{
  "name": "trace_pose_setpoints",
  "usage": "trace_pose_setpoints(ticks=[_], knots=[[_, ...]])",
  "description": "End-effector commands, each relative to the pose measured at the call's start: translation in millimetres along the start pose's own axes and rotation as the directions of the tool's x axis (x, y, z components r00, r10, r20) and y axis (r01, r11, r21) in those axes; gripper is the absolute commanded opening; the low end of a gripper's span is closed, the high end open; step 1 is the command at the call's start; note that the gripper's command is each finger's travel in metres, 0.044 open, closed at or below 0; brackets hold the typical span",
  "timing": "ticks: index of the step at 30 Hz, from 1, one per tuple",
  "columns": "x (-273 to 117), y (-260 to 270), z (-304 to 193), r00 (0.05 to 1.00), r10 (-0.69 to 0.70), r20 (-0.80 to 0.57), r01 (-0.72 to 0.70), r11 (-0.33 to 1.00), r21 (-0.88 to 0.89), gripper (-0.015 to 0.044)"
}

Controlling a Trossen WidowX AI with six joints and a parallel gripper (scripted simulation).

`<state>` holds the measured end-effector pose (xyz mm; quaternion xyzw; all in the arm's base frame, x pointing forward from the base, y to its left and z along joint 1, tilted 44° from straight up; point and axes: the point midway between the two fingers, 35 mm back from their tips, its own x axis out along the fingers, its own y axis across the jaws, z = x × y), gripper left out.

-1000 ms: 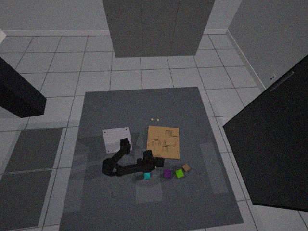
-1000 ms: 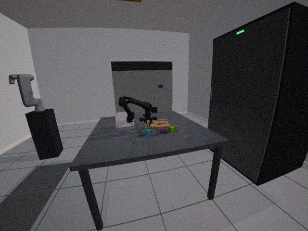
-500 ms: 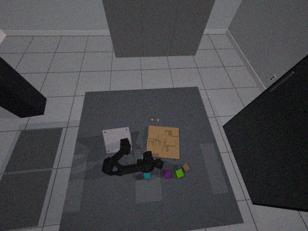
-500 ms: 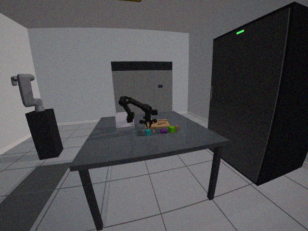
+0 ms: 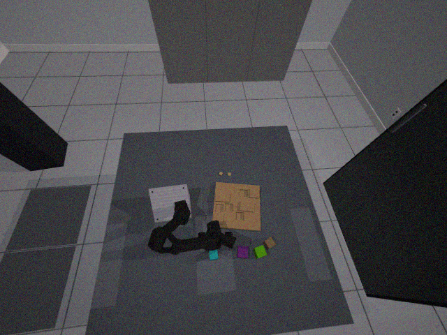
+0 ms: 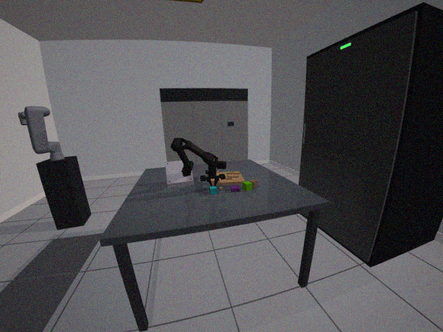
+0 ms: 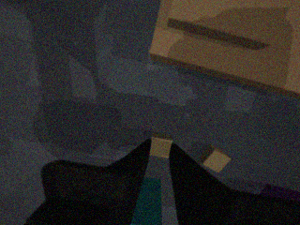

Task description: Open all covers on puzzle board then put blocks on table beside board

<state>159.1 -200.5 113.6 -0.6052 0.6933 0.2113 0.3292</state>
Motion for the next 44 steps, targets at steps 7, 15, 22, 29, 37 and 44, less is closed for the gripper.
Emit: trace_pose_setpoints(ticks=[7,15,22,29,37,44], knots=[[2.6,0.9,-0.3,1.000,0.001,-0.002,-0.001,1.000,0.000,0.0211],[2.1,0.8,-0.3,1.000,0.001,-0.001,-0.001,1.000,0.000,0.0421],[-17.3,-1.9,1.7,1.000,0.002,0.007,-0.002,1.000,0.000,0.0440],[-39.5,-2.4,2.6,1.000,0.003,0.011,-0.003,1.000,-0.002,0.0440],[-65.0,0.0,1.7,1.000,0.001,0.009,-0.001,1.000,-0.005,0.0440],[-79.1,-11.0,16.9,0.997,-0.055,0.052,0.057,0.998,-0.032,0.0440]])
